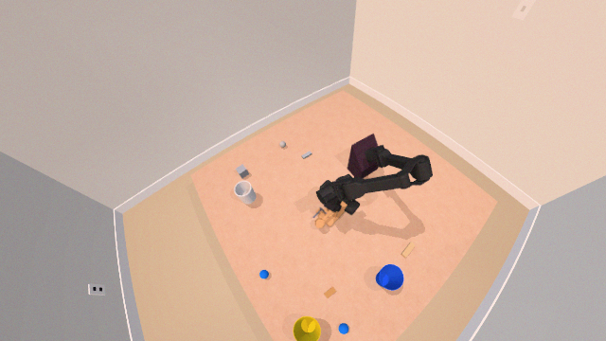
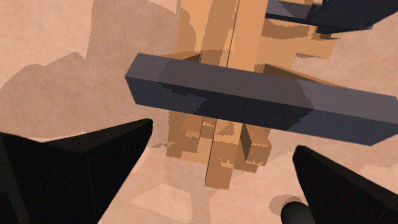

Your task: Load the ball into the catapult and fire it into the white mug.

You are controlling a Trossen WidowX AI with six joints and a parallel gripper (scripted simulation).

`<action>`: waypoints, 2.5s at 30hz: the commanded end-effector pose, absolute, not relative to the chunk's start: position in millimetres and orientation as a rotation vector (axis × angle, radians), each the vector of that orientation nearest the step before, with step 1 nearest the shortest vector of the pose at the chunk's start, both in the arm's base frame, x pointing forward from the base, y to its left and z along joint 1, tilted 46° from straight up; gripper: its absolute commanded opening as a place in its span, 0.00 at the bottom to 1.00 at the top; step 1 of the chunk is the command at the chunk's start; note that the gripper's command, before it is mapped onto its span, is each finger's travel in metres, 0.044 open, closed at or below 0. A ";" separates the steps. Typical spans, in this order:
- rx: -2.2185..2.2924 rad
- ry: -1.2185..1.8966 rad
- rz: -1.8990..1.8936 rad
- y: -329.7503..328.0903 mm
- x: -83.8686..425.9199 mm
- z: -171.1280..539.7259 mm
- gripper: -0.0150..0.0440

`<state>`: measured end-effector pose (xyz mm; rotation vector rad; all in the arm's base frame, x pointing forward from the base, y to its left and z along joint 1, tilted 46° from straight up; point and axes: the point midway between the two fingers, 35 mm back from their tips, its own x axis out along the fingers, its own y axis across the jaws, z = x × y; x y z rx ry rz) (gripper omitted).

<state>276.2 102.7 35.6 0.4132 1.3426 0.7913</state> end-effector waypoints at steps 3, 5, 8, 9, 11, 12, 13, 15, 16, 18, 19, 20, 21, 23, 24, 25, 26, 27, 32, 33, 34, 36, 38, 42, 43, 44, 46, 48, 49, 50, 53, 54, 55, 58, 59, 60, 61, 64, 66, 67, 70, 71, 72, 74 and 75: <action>0.426 1.355 0.793 112.0 273.1 26.3 1.00; 0.427 1.355 0.794 114.4 272.9 24.3 1.00; 0.427 1.355 0.794 116.2 272.7 22.9 1.00; 0.427 1.355 0.794 116.2 272.7 22.9 1.00; 0.427 1.355 0.794 116.2 272.7 22.9 1.00; 0.427 1.355 0.794 116.2 272.7 22.9 1.00; 0.417 1.345 0.794 114.2 274.6 25.3 0.96; 0.417 1.345 0.794 114.2 274.6 25.3 0.87; 0.417 1.345 0.794 114.2 274.6 25.3 0.82; 0.417 1.345 0.794 114.2 274.6 25.3 0.73; 0.417 1.345 0.794 114.2 274.6 25.3 0.69; 0.417 1.345 0.794 114.2 274.6 25.3 0.64; 0.417 1.345 0.794 114.2 274.6 25.3 0.60; 0.417 1.345 0.794 114.2 274.6 25.3 0.51; 0.417 1.345 0.794 114.2 274.6 25.3 0.47; 0.417 1.345 0.794 114.2 274.6 25.3 0.45; 0.417 1.345 0.794 114.2 274.6 25.3 0.44; 0.417 1.345 0.794 114.2 274.6 25.3 0.43; 0.414 1.347 0.792 95.8 275.3 41.8 0.28; 0.415 1.347 0.792 85.9 274.6 51.6 0.25; 0.415 1.347 0.793 80.0 273.7 57.7 0.25; 0.416 1.347 0.793 78.0 273.4 59.8 0.25; 0.416 1.347 0.793 78.0 273.4 59.8 0.25; 0.348 1.310 0.844 70.1 284.4 53.2 0.25; 0.320 1.294 0.865 66.7 288.8 50.3 0.25; 0.292 1.278 0.886 63.2 293.2 47.2 0.25; 0.237 1.246 0.927 55.9 301.6 40.5 0.25; 0.182 1.212 0.968 48.3 309.7 33.2 0.25; 0.154 1.195 0.988 44.4 313.5 29.4 0.25; 0.127 1.178 1.008 40.4 317.3 25.4 0.25; 0.044 1.124 1.067 27.7 328.5 12.3 0.25; 0.017 1.105 1.086 23.2 332.1 7.6 0.25; -0.010 1.086 1.105 18.7 335.6 2.6 0.25; -0.092 1.027 1.162 4.2 345.8 -13.4 0.25; -0.119 1.007 1.180 -0.8 348.9 -19.2 0.25; -0.145 0.987 1.198 -6.3 352.6 -25.6 0.25; -0.168 0.969 1.213 -11.0 355.5 -31.1 0.25; -0.186 0.955 1.225 -15.9 359.7 -36.7 0.25; -0.186 0.955 1.225 -15.9 359.7 -36.7 0.25; -0.186 0.955 1.225 -15.9 359.7 -36.7 0.25; -0.189 0.953 1.227 -16.6 362.4 -37.2 0.25; -0.189 0.953 1.227 -16.6 362.4 -37.2 0.25; -0.189 0.953 1.227 -16.6 362.4 -37.2 0.25; -0.189 0.953 1.227 -15.8 362.5 -38.0 0.25; -0.189 0.953 1.227 -15.1 362.6 -38.8 0.25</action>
